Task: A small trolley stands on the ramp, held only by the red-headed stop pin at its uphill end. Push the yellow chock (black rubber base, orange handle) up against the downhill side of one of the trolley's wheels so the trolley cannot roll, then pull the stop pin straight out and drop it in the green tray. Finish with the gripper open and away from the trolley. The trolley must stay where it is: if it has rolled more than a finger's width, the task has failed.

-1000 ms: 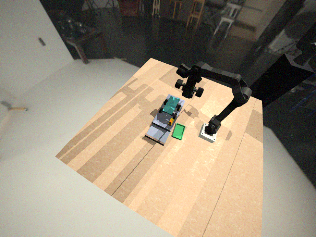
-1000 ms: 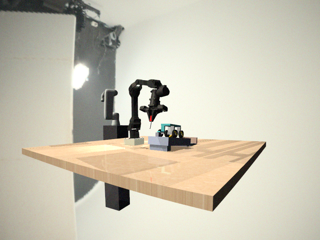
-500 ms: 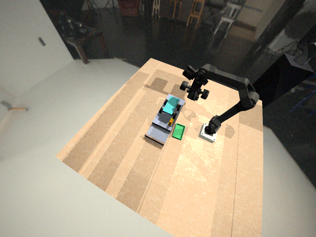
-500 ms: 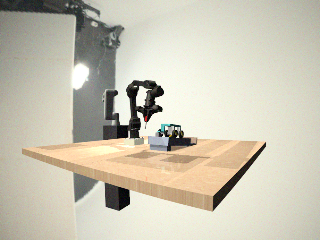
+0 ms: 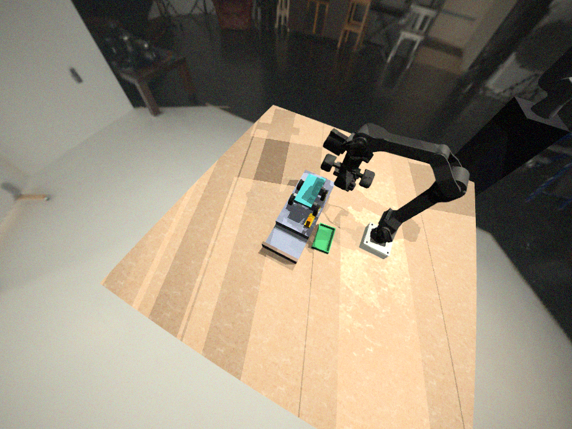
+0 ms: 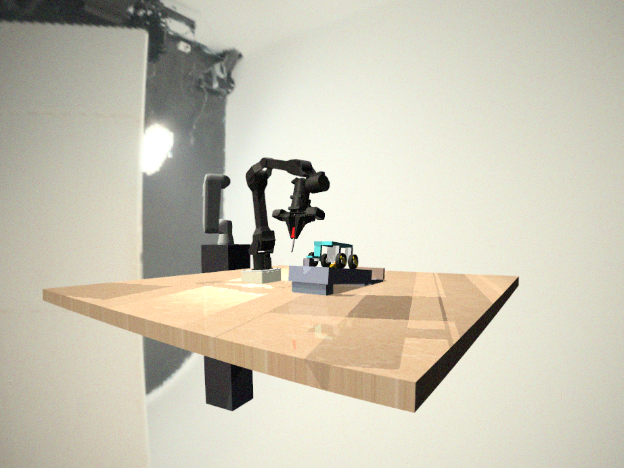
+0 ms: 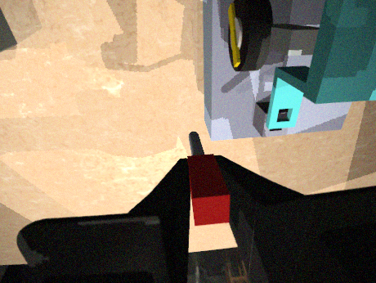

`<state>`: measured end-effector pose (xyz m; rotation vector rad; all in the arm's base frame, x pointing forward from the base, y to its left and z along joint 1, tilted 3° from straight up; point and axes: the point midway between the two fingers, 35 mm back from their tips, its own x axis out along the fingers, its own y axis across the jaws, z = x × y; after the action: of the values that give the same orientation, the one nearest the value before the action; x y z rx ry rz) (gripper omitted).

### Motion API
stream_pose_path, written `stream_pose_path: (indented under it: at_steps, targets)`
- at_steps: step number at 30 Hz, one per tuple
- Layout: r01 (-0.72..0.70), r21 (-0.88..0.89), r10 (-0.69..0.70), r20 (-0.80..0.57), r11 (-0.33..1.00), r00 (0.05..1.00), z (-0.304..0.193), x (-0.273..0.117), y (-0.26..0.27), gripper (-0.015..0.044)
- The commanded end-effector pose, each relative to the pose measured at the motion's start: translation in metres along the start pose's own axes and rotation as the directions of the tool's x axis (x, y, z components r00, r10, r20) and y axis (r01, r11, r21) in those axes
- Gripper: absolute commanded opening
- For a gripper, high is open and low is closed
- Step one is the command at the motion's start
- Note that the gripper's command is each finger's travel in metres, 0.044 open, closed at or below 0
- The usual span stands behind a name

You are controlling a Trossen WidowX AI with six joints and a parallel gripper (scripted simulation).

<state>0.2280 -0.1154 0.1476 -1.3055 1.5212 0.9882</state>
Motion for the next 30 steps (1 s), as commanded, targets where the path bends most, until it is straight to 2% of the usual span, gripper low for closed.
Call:
stream_pose_path:
  at_steps: [1, 30]
  targets:
    - [-0.009, 0.001, 0.009, -0.003, 1.000, 1.000, 0.017, -0.001, 0.001, 0.0000]
    - [-0.009, 0.000, 0.009, 0.006, 1.000, 1.000, 0.117, -0.016, 0.001, 0.0000]
